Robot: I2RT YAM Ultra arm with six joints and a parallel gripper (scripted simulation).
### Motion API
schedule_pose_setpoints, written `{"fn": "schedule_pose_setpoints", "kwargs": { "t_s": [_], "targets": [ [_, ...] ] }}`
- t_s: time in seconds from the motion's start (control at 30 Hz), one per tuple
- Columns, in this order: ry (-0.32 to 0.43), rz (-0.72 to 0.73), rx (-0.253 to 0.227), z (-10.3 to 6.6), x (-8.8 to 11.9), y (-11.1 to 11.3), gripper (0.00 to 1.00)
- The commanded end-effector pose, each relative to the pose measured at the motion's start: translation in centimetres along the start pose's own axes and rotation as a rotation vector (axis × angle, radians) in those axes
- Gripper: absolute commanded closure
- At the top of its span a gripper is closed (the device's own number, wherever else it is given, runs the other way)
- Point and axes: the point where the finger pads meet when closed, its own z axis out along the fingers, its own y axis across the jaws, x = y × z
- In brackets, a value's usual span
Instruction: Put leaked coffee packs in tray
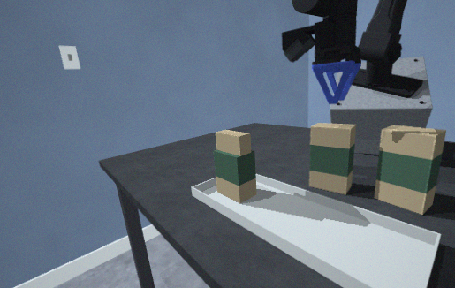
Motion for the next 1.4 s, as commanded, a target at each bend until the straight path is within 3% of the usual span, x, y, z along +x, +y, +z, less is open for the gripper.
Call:
{"fn": "schedule_pose_setpoints", "kwargs": {
  "t_s": [0.0,0.4,0.5,0.57,0.6,1.07,1.13,1.37],
  "targets": [
    [-0.013,-0.064,-0.001,-0.7,0.0,0.5,0.21],
    [-0.011,-0.602,0.012,-0.5,2.5,1.0,0.21],
    [-0.01,-0.711,0.013,-0.5,3.0,1.1,0.21],
    [-0.01,-0.711,0.013,-0.5,3.0,1.1,0.21],
    [-0.01,-0.808,0.013,-0.5,3.4,1.2,0.21],
    [-0.008,-1.316,0.014,-0.5,5.8,1.4,0.21],
    [-0.008,-1.316,0.014,-0.5,5.8,1.4,0.21],
    [-0.006,-1.606,0.014,-0.5,7.2,1.5,0.21]
  ]
}}
